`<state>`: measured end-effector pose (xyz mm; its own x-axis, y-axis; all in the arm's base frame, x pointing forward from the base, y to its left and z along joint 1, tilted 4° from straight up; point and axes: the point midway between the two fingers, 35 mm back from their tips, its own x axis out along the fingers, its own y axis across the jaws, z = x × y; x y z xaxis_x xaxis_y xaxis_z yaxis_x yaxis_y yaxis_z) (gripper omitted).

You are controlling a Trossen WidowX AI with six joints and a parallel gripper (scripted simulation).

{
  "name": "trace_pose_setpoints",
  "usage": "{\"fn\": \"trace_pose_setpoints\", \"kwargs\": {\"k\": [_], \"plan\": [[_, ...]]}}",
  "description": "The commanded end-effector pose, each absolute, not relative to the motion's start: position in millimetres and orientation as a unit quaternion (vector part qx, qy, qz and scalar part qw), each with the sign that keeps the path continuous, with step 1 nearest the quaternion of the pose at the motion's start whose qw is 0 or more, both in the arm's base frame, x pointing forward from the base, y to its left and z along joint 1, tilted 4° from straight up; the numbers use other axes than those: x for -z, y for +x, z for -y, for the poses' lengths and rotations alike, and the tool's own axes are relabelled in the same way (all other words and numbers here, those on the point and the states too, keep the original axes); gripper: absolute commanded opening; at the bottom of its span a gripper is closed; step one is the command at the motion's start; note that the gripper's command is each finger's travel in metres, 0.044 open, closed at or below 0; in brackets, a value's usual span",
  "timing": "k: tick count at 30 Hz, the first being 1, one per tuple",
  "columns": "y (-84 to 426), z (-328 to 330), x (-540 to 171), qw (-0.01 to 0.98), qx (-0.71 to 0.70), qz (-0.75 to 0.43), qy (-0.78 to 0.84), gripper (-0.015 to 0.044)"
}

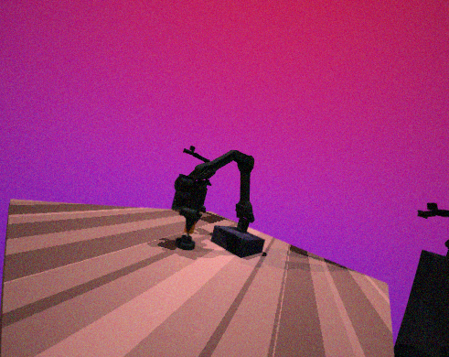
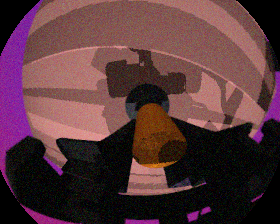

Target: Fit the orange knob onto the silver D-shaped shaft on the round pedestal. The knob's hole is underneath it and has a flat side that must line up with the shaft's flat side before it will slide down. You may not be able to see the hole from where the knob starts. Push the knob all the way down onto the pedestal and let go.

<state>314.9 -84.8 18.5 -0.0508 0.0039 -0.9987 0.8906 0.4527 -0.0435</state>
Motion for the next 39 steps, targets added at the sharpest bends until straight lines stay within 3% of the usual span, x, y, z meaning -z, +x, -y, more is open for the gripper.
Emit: {"fn": "trace_pose_setpoints", "kwargs": {"k": [1,39], "plan": [[314.9,84.5,-23.4,0.593,0.372,-0.619,0.357,0.0],[319.3,86.1,-16.7,0.597,0.364,-0.623,0.349,0.0]]}}
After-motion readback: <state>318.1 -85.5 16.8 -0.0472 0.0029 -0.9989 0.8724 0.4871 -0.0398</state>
